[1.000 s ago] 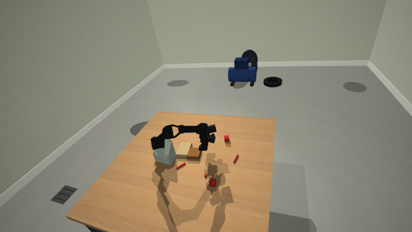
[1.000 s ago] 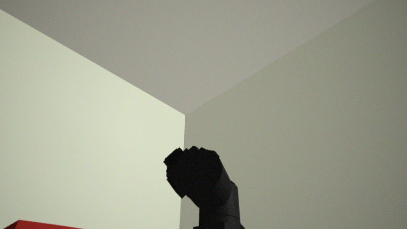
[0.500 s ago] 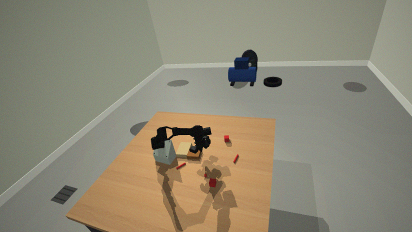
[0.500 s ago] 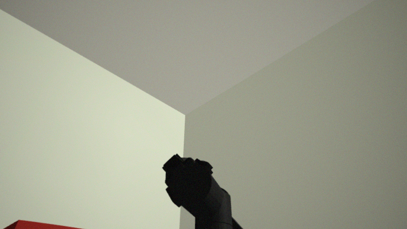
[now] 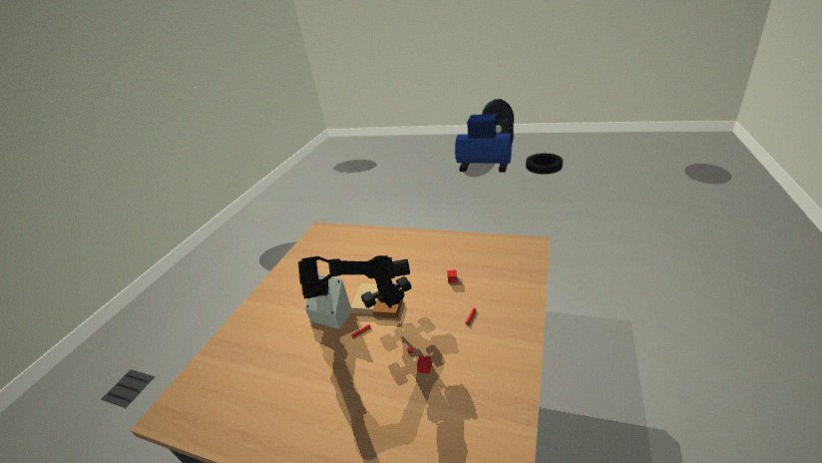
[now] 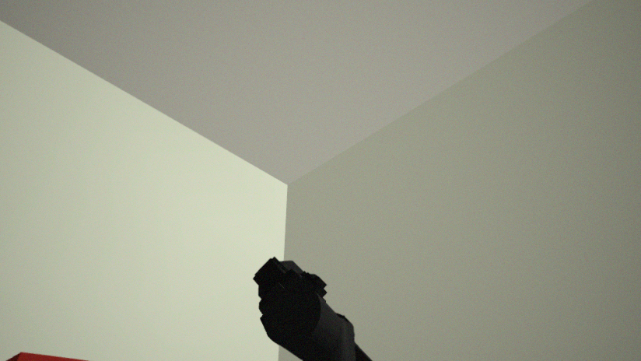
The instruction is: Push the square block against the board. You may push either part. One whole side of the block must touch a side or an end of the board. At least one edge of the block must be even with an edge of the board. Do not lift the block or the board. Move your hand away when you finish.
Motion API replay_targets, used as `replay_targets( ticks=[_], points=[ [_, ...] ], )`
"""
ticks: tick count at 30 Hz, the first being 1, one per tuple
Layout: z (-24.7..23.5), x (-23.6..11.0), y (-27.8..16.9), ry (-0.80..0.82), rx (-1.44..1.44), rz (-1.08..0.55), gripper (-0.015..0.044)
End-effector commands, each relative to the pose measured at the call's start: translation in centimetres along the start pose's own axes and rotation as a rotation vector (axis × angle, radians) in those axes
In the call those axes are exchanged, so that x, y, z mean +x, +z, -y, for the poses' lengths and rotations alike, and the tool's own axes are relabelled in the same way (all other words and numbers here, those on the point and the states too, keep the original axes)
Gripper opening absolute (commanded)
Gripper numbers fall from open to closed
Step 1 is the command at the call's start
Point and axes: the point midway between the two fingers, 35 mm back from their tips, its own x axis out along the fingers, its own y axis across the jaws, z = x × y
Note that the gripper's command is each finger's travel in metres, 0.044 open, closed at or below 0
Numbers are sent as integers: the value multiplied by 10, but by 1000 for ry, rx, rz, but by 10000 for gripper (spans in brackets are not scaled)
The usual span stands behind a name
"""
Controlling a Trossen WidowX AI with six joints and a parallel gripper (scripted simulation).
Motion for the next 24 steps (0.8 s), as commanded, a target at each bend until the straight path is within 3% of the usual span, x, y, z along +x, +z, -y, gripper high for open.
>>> replay_targets(
  ticks=[1,10,17,21,24],
  points=[
    [13,1,-1,-4,128,3,0],
    [43,3,-7,-8,428,2,0],
    [45,6,-7,-8,451,2,0],
    [46,50,-7,-9,450,4,0],
    [47,58,-7,-11,451,6,0]
  ],
)
